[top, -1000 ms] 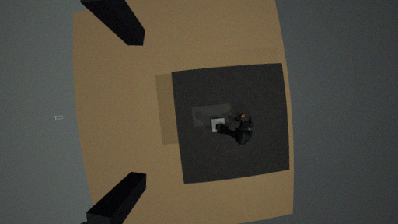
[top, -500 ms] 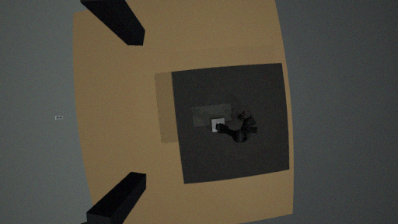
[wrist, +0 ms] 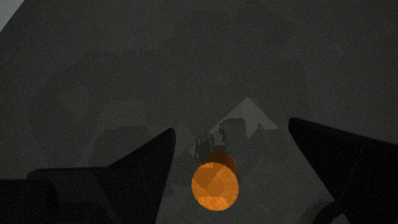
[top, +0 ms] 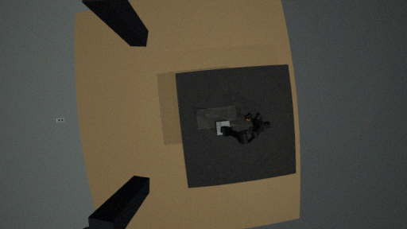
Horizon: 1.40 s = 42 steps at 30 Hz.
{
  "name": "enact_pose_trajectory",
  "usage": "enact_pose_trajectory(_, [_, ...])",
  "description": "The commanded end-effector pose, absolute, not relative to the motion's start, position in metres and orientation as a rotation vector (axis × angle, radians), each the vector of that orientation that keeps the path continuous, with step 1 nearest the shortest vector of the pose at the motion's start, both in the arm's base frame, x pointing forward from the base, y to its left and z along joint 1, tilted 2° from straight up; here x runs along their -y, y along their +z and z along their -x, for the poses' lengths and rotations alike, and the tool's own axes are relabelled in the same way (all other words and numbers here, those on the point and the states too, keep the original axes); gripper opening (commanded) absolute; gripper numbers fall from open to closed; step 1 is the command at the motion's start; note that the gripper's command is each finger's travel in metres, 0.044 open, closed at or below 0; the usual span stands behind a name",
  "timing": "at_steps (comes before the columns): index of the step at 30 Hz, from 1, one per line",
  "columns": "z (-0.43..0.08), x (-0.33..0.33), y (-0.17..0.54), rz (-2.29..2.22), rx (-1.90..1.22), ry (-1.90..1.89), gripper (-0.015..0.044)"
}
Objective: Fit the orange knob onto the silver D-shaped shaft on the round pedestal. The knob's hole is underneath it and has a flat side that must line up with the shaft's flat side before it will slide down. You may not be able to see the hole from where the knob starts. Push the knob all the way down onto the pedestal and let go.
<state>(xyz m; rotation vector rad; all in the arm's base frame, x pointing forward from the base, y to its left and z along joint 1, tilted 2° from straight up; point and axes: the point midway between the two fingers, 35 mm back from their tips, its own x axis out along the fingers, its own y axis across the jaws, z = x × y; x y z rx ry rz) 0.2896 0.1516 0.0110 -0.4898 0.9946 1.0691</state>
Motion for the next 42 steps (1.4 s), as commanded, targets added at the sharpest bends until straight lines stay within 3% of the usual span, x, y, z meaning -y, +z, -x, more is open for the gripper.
enact_pose_trajectory(1, [-0.2568,-0.1348,0.0701,0.967,-1.353,0.966,0.0440])
enact_pose_trajectory(24, [-0.2568,-0.1348,0.0701,0.954,-1.359,0.953,0.0440])
enact_pose_trajectory(42, [-0.2568,-0.1348,0.0673,-0.231,-1.562,-0.239,0.0440])
